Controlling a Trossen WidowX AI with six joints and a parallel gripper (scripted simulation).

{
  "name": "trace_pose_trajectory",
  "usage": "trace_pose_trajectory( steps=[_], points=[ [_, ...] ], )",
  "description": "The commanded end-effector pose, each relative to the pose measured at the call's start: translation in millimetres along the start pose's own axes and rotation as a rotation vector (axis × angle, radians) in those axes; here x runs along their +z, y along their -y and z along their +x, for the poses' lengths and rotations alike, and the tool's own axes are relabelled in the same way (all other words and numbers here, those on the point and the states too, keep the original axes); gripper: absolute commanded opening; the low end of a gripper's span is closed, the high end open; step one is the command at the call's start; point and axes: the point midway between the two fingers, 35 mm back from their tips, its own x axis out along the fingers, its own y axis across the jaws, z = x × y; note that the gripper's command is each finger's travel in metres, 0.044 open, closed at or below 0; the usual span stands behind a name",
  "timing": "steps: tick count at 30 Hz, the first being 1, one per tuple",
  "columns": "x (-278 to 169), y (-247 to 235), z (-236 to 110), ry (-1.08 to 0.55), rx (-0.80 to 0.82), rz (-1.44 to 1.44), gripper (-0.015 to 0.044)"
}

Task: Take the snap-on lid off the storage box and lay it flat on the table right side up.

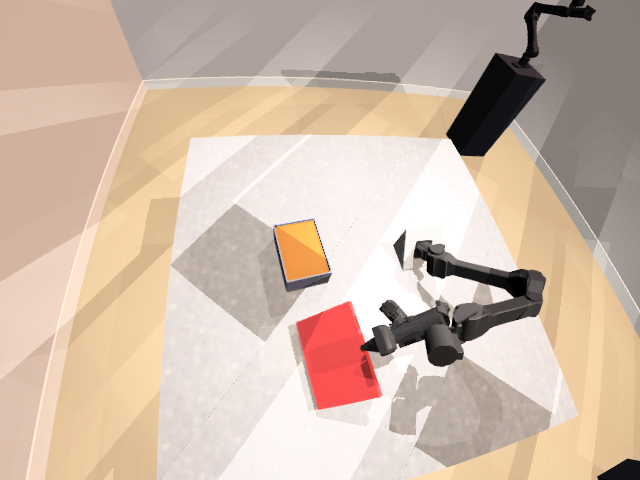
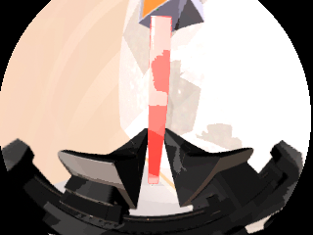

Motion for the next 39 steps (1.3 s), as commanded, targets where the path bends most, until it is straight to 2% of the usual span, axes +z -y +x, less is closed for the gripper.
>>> trace_pose_trajectory(
  steps=[1,39],
  points=[
    [2.0,0.6,1.8,0.008,0.013,0.004,0.0000],
    [1.6,23.4,21.2,0.006,0.014,0.005,0.0000]
  ],
)
